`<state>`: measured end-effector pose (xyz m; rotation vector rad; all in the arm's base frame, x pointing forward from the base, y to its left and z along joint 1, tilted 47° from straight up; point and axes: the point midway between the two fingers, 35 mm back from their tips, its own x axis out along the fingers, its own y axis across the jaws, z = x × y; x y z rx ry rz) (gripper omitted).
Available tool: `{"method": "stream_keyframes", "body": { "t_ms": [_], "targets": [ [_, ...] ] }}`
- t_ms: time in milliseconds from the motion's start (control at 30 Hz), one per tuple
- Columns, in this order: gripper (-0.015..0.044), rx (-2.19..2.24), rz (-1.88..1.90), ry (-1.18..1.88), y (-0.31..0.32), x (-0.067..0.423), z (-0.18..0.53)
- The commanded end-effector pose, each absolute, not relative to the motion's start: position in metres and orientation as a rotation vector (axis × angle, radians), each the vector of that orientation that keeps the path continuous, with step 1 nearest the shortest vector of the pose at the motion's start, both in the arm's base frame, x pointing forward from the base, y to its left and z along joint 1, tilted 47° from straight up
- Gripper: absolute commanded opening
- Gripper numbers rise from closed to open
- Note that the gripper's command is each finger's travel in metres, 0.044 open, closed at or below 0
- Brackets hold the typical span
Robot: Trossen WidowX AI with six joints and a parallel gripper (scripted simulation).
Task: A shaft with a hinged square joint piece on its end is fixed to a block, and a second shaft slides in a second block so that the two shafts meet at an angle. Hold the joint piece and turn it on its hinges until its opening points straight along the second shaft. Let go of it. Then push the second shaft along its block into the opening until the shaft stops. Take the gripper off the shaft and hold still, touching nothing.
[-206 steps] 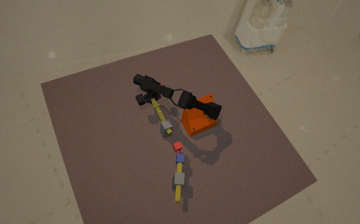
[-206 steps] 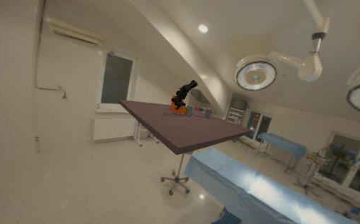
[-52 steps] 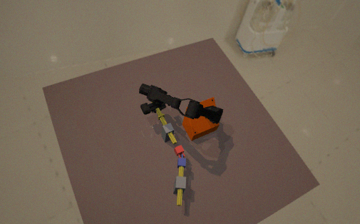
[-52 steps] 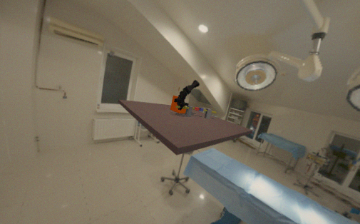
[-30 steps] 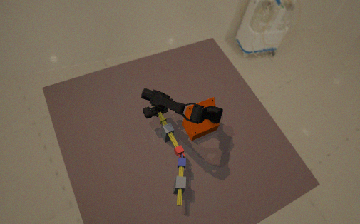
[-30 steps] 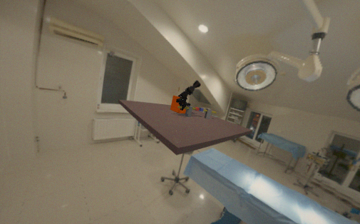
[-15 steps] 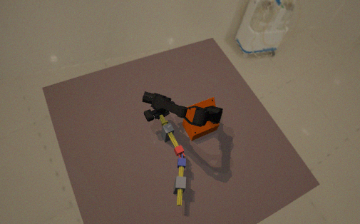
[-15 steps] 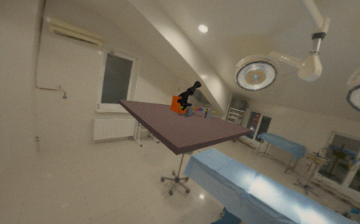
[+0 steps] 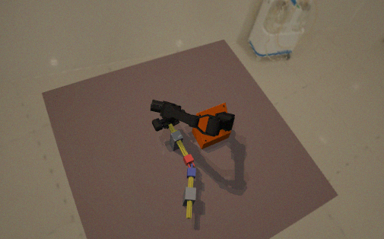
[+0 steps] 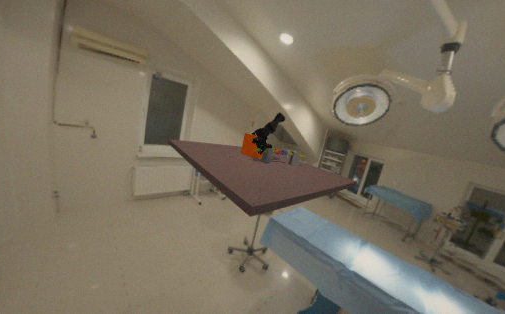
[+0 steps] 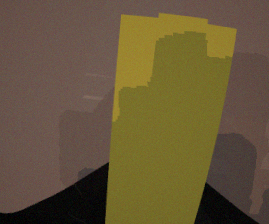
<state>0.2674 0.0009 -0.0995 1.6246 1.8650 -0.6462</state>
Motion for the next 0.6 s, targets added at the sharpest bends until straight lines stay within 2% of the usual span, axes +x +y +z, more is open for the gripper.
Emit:
{"method": "stream_keyframes", "body": {
  "t_ms": [0,167,267,433,567],
  "targets": [
    [0.0000,1.623,-0.646,1.866,0.0010,0.2674,-0.0995],
    [0.0000,1.623,-0.646,1.866,0.0010,0.2674,-0.0995],
    [0.0067,1.623,-0.646,1.866,0.0010,0.2674,-0.0995],
    [0.0067,1.623,-0.646,1.866,0.0010,0.2674,-0.0995],
    [0.0172,1.623,-0.646,1.866,0.0010,0.2674,-0.0995]
  ]
}}
